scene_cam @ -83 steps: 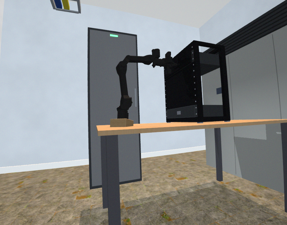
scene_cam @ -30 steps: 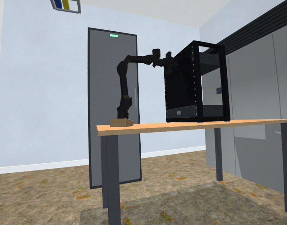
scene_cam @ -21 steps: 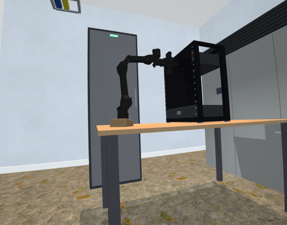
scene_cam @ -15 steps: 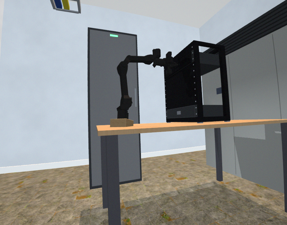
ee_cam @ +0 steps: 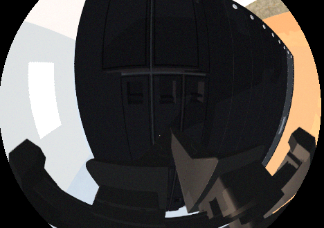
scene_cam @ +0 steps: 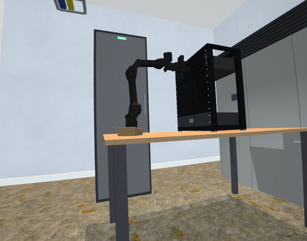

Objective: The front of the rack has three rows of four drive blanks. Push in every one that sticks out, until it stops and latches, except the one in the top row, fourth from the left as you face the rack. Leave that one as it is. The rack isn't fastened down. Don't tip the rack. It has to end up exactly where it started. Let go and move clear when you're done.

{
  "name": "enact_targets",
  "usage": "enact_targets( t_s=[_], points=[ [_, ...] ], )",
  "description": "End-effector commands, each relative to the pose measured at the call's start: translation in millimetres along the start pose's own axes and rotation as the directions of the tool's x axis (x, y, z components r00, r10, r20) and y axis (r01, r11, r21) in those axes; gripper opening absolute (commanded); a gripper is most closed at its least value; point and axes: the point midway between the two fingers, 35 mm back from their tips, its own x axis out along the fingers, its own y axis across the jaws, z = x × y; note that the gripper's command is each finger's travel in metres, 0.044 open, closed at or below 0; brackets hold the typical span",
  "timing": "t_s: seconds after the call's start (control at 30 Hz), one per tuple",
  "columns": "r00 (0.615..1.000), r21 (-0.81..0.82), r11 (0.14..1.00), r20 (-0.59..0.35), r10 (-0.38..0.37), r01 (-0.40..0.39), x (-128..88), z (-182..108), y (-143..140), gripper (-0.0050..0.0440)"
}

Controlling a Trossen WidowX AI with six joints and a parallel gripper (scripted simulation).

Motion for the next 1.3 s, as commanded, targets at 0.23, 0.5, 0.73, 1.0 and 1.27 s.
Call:
enact_targets(
  t_s=[0.23, 0.5, 0.73, 1.0, 1.27],
  points=[
    [0.998, 0.019, 0.998, -0.009, 0.066, -0.066, -9.0, 0.0, 25.8, 0.0],
    [0.998, 0.019, 0.998, -0.009, 0.066, -0.066, -9.0, 0.0, 25.8, 0.0],
    [0.998, 0.019, 0.998, -0.009, 0.066, -0.066, -8.1, 0.0, 26.4, 0.0],
    [0.998, 0.019, 0.998, -0.009, 0.066, -0.066, -4.8, 0.0, 28.9, 0.0],
    [0.998, 0.019, 0.998, -0.009, 0.066, -0.066, -4.8, 0.0, 28.9, 0.0]
  ],
)
